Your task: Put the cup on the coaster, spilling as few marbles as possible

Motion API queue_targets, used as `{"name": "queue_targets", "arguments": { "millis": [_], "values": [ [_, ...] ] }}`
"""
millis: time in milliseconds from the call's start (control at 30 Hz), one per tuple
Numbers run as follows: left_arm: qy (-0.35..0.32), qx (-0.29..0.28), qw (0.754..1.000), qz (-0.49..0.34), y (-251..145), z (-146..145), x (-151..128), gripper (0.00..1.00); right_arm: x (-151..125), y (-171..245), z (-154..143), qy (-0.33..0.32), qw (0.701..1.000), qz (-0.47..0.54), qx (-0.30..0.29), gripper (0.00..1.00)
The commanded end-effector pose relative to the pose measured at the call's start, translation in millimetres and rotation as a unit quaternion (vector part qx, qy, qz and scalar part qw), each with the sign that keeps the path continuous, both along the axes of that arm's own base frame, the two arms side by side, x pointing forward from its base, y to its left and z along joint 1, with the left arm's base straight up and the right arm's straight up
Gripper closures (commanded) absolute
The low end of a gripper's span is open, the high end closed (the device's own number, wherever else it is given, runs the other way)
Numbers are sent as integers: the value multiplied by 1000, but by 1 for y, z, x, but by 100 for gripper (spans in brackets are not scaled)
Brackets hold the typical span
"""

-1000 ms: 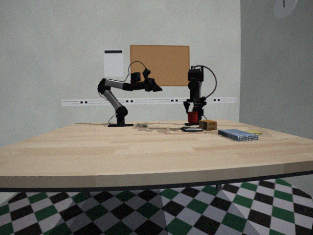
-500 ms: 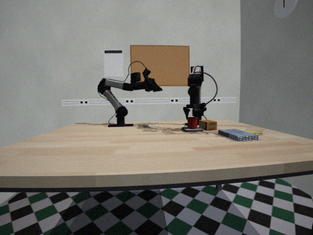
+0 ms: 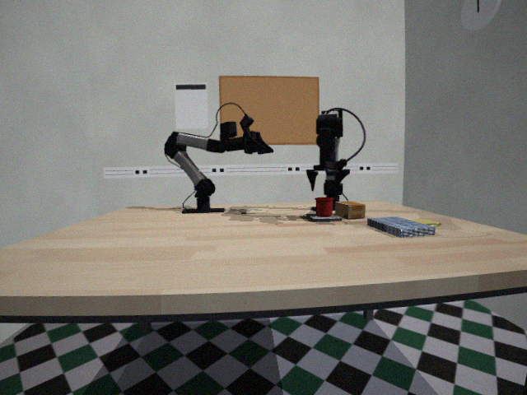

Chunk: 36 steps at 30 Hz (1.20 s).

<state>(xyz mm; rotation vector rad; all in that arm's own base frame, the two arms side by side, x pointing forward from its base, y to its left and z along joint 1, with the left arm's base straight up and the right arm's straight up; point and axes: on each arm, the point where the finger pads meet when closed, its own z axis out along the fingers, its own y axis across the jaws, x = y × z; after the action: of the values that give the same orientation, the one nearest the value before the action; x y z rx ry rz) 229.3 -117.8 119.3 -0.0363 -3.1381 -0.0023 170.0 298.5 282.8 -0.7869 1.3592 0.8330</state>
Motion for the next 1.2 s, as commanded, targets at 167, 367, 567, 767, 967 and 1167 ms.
{"name": "queue_targets", "arguments": {
  "millis": [167,367,567,767,967,1167],
  "values": [
    [-68,10,998,4,0,39,9,0,-1,-1,6,-4,1000,0,8,0],
    [-124,19,992,3,-2,33,14,0,-1,-1,6,-4,1000,0,8,0],
    [-261,21,965,7,-6,29,15,0,-1,-1,6,-4,1000,0,8,0],
    [-360,1,933,11,-6,20,1,0,-1,-1,6,-4,1000,0,8,0],
    [-401,-13,916,16,-5,12,-8,0,-1,-1,6,-4,1000,0,8,0],
    [-430,-16,903,17,2,-3,-19,0,-1,-1,6,-4,1000,0,8,0]
  ]
}}
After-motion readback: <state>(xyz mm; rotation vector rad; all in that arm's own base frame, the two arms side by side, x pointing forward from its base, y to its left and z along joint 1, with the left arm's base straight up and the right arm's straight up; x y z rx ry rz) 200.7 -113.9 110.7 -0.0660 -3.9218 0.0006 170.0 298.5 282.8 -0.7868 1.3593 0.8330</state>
